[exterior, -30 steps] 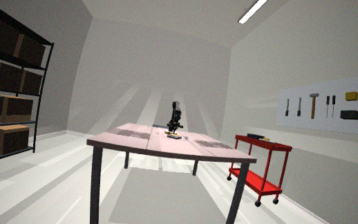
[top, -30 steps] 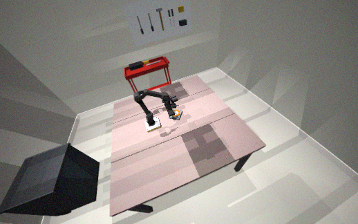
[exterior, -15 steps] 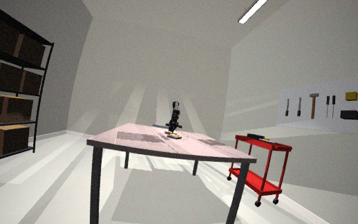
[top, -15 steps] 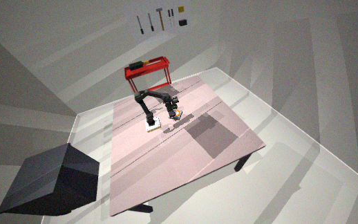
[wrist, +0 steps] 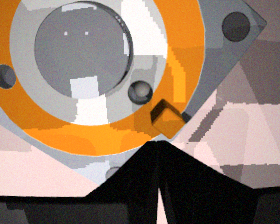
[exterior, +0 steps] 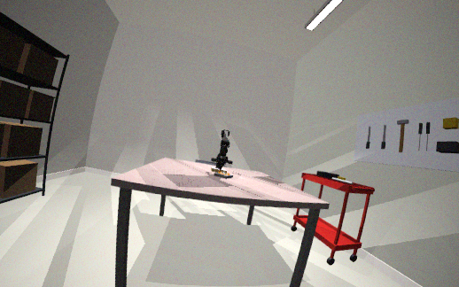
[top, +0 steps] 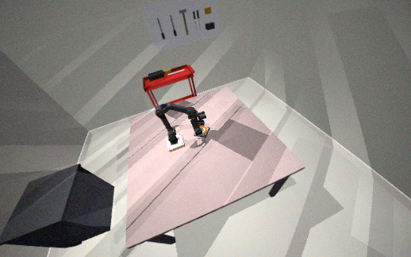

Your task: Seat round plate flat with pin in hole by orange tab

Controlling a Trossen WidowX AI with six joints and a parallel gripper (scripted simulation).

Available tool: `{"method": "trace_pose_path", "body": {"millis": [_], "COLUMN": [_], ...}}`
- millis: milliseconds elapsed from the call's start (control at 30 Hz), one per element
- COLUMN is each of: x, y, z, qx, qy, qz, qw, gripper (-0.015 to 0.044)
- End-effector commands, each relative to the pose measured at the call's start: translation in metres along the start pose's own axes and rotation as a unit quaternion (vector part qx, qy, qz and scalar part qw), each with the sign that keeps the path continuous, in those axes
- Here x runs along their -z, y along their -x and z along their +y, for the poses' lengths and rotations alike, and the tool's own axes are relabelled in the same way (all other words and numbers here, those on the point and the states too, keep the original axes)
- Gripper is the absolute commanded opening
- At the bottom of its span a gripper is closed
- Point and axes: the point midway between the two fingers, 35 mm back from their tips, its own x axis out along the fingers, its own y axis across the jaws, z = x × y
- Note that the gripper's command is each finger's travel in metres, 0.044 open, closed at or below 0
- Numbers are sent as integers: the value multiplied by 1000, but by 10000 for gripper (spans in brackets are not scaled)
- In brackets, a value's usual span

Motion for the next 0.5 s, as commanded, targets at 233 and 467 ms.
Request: {"method": "trace_pose_path", "body": {"millis": [233,467], "x": [0,1], "y": [37,36], "z": [0,0], "qx": [2,0], "qy": [2,0], "qz": [-4,-3], "qw": [1000,1000], "gripper": [0,0]}}
